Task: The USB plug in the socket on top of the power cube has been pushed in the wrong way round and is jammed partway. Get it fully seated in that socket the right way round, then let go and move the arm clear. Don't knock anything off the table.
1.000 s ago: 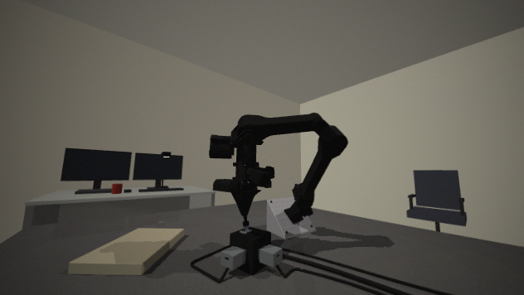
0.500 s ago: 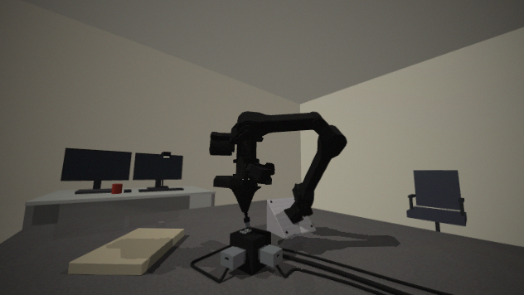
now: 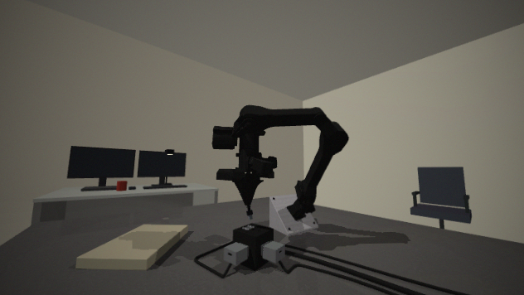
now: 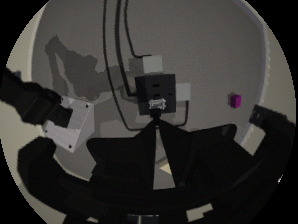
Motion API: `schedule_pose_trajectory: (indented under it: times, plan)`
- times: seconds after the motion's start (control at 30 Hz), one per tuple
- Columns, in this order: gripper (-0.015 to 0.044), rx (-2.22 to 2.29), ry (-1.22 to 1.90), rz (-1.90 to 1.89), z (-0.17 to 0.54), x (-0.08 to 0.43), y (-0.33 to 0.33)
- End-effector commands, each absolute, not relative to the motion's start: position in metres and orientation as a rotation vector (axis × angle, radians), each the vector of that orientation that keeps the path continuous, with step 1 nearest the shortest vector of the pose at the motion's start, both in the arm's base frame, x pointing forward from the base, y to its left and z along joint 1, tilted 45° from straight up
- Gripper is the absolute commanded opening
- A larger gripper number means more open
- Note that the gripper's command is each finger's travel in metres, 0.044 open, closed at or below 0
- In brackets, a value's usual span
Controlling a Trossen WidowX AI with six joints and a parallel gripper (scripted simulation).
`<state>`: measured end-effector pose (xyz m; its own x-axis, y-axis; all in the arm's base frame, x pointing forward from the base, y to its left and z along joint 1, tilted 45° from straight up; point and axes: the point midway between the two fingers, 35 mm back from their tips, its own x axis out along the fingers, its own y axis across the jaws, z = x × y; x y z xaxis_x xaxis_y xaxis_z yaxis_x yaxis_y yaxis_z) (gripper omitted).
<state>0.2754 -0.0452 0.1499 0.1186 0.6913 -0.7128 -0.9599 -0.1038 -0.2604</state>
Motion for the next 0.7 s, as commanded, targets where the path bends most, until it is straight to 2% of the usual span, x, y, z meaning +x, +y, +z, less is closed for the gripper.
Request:
schedule_pose_trajectory:
  times: [0.0,0.67]
  plan:
    - [0.0000,-0.869,0.406,1.458,0.1523,0.2755,-0.0480]
    - [0.0000,-0.533,0.673,1.311,0.1507,0.2753,-0.0461]
